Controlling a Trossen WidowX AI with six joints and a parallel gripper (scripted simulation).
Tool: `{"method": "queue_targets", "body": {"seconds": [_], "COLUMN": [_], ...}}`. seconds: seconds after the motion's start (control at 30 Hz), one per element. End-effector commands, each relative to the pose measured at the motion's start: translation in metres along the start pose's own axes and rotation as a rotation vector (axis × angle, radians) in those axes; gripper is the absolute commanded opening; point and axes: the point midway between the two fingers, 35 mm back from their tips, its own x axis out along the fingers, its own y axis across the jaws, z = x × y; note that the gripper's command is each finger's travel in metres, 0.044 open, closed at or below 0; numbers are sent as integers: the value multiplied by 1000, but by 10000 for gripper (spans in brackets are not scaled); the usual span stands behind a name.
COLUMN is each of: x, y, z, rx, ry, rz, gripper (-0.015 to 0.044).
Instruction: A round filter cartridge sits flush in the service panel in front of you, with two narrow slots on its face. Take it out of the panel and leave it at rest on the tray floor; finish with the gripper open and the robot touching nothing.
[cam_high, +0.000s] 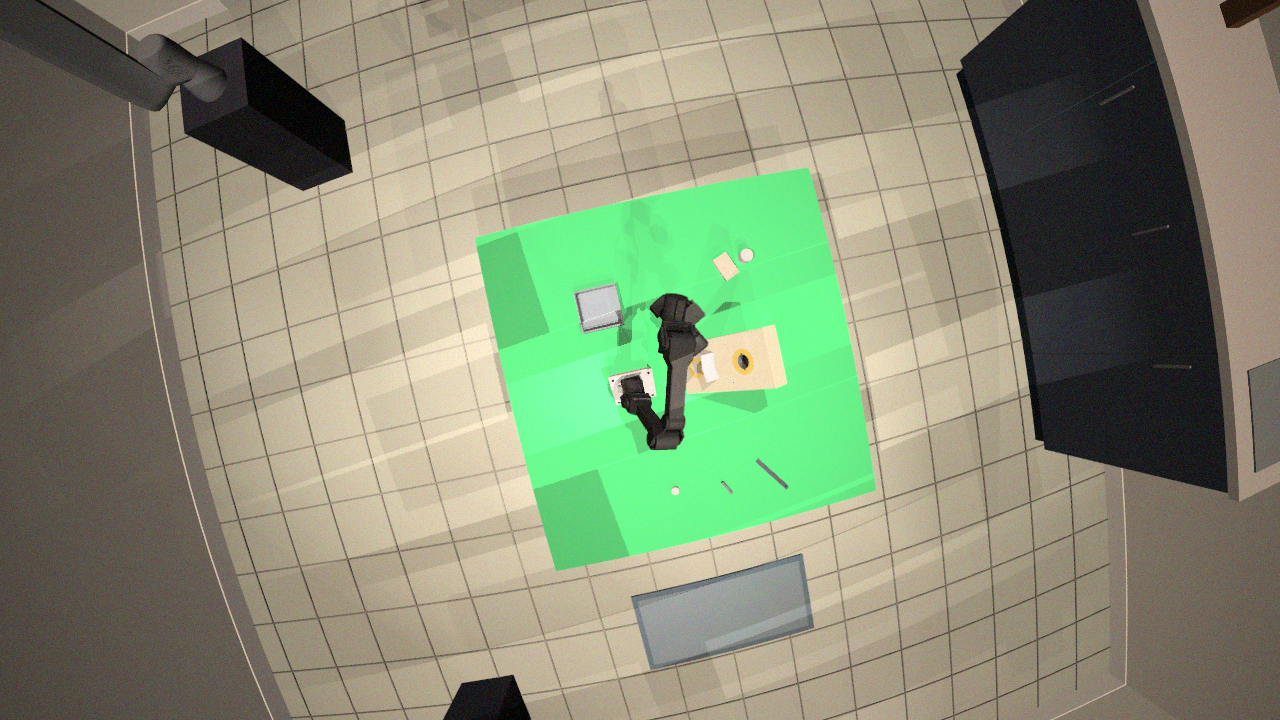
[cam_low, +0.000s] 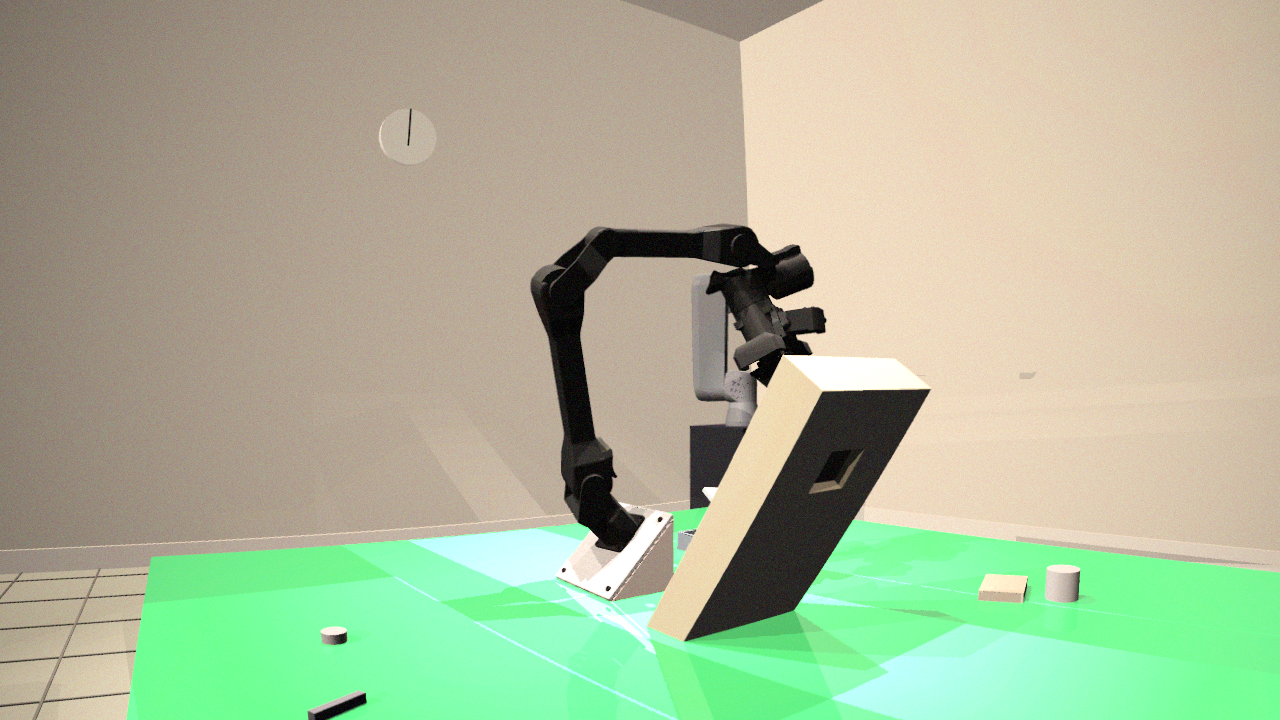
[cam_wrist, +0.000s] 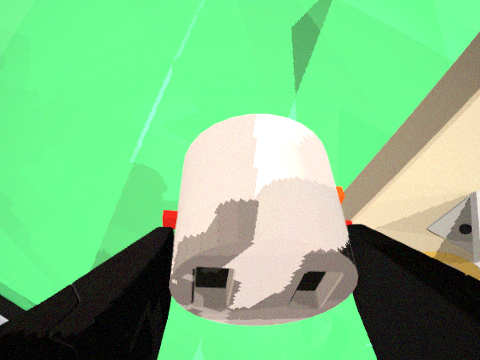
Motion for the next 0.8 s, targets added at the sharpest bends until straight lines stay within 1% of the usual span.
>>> {"method": "queue_targets", "body": {"seconds": [0.0,0.33,0.63,0.77], "x": [-6,-20,-20,-14], "y": [35,108,111,128], "z": [-3,-21,-22,-40], "rx": [-166,-554,-563,-621], "ry": [-10,-58,-59,-61], "rz": [100,308,314,348], "gripper": [0,0,0,0]}}
